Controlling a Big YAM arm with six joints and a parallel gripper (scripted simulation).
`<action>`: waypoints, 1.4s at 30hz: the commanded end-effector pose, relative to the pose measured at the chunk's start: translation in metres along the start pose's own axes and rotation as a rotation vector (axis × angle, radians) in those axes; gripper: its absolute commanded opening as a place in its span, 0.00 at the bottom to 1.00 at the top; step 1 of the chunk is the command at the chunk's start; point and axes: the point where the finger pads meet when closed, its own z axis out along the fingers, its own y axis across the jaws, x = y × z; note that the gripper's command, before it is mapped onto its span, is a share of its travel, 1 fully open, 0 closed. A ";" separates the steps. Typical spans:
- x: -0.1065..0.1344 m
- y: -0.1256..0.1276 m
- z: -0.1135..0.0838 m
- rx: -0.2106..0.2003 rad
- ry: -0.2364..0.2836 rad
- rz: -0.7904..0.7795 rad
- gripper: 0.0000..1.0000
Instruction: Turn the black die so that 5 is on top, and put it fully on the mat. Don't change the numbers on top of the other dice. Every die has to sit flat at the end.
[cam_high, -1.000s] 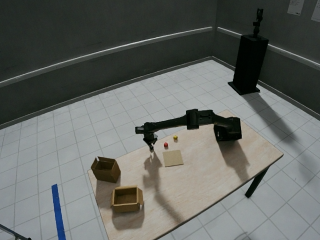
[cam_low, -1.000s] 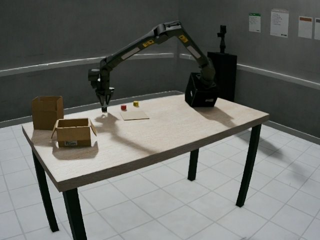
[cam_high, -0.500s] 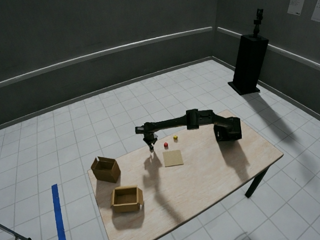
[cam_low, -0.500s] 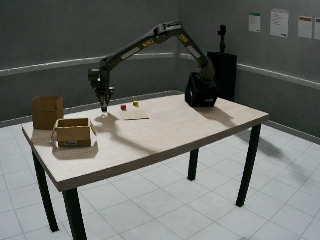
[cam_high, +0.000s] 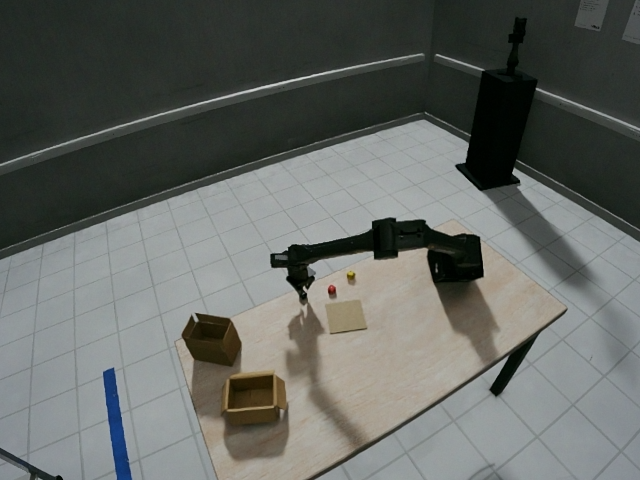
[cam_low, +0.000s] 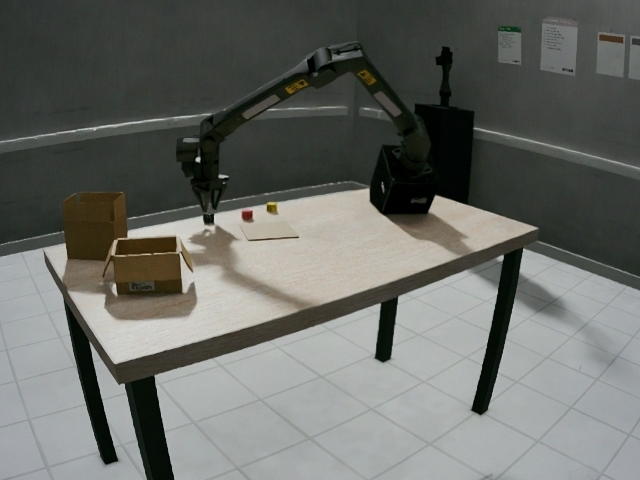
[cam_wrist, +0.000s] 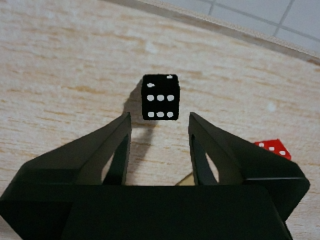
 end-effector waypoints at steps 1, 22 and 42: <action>-0.011 0.001 0.000 -0.014 -0.016 0.001 0.39; -0.011 0.001 0.000 -0.014 -0.016 0.001 0.39; -0.016 0.002 -0.004 -0.020 -0.022 -0.002 0.39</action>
